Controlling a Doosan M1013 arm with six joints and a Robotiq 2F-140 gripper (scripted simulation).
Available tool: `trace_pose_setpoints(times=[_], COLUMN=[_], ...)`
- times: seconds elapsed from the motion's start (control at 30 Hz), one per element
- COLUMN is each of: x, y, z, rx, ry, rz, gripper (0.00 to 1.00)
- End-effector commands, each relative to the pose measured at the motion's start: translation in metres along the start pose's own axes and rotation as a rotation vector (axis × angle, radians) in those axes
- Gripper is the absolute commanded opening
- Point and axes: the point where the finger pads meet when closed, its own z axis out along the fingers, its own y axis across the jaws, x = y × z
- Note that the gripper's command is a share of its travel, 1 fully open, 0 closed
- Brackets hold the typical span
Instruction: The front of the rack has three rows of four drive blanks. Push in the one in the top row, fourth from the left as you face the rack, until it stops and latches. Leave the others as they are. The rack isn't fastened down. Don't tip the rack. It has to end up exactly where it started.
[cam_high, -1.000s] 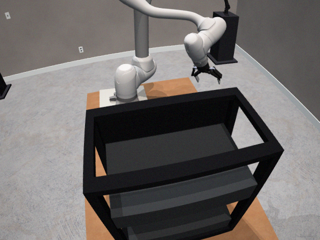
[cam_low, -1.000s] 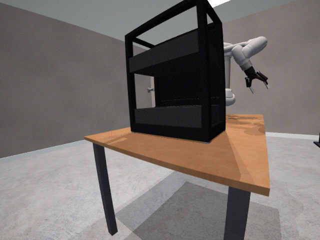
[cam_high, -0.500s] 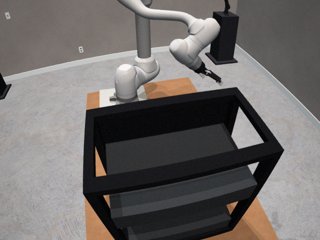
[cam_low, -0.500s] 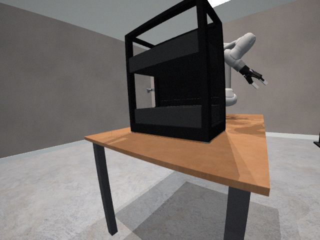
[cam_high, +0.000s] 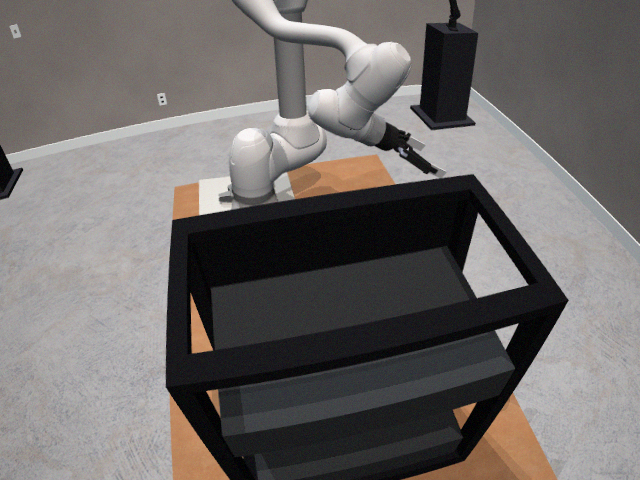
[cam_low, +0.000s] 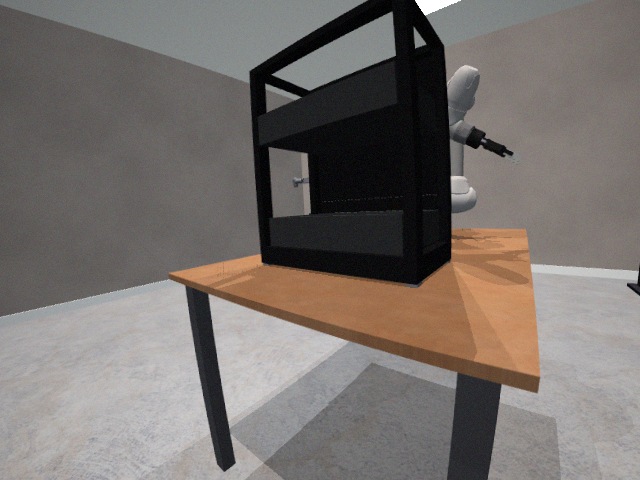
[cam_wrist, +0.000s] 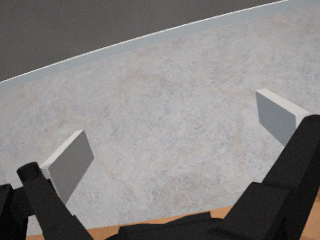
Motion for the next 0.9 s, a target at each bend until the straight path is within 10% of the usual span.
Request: trace_pose_setpoints(times=[0.0,0.87], x=[0.004,-0.001], y=[0.010,0.144], z=[-0.007,-0.144], rx=[-0.037,-0.417], ry=[0.037,0.491], rz=[0.061,0.721], gripper=[1.00,1.00])
